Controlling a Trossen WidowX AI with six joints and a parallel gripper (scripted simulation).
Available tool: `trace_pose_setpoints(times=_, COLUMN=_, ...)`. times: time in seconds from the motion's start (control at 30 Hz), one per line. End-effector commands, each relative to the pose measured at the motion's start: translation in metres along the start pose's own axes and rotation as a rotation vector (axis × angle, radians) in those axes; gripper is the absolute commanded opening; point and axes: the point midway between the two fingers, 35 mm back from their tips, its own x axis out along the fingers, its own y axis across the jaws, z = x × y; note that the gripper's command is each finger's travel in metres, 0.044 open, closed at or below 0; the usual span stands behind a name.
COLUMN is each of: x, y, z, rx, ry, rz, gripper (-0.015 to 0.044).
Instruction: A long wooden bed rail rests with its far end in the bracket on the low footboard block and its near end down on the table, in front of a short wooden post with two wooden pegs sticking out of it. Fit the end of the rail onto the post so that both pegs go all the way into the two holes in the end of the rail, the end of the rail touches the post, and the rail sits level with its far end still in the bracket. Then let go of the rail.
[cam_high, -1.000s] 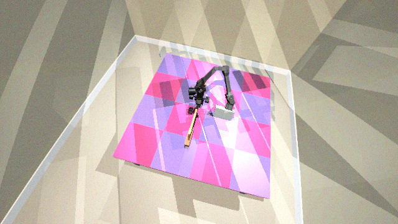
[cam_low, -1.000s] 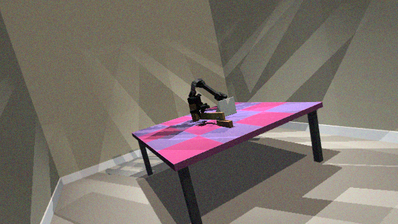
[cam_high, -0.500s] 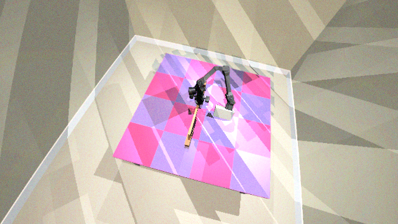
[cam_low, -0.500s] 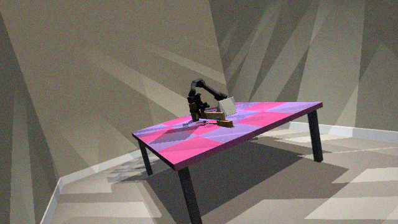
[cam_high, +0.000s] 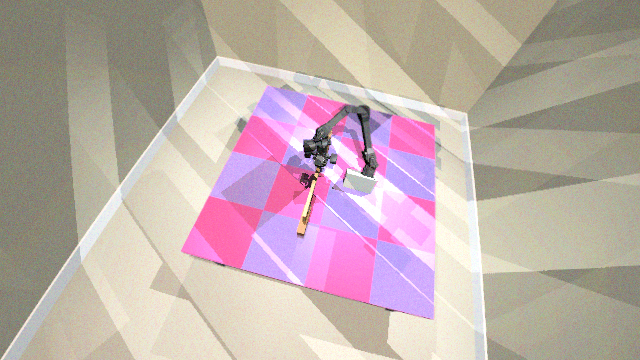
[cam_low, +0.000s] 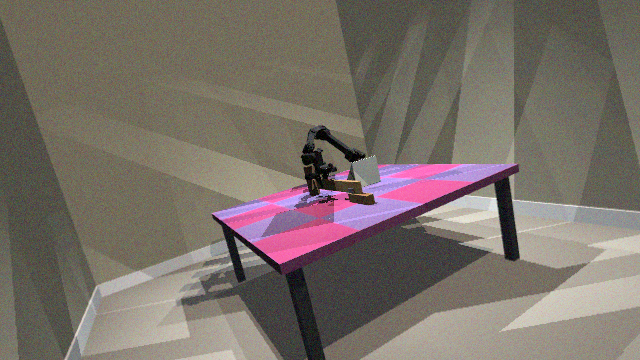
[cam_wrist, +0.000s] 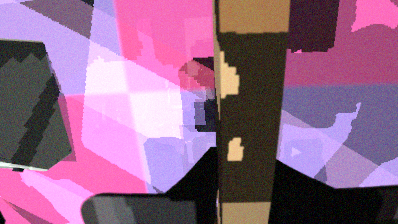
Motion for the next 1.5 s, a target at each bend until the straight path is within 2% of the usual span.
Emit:
trace_pose_setpoints(times=0.0, x=-0.0075, y=-0.0014, z=0.0011, rx=0.002, ry=-0.017, rz=-0.011, gripper=0.0)
trace_pose_setpoints(times=1.47, x=-0.0079, y=-0.0004, z=0.0011, rx=0.002, ry=-0.017, rz=-0.011, gripper=0.0)
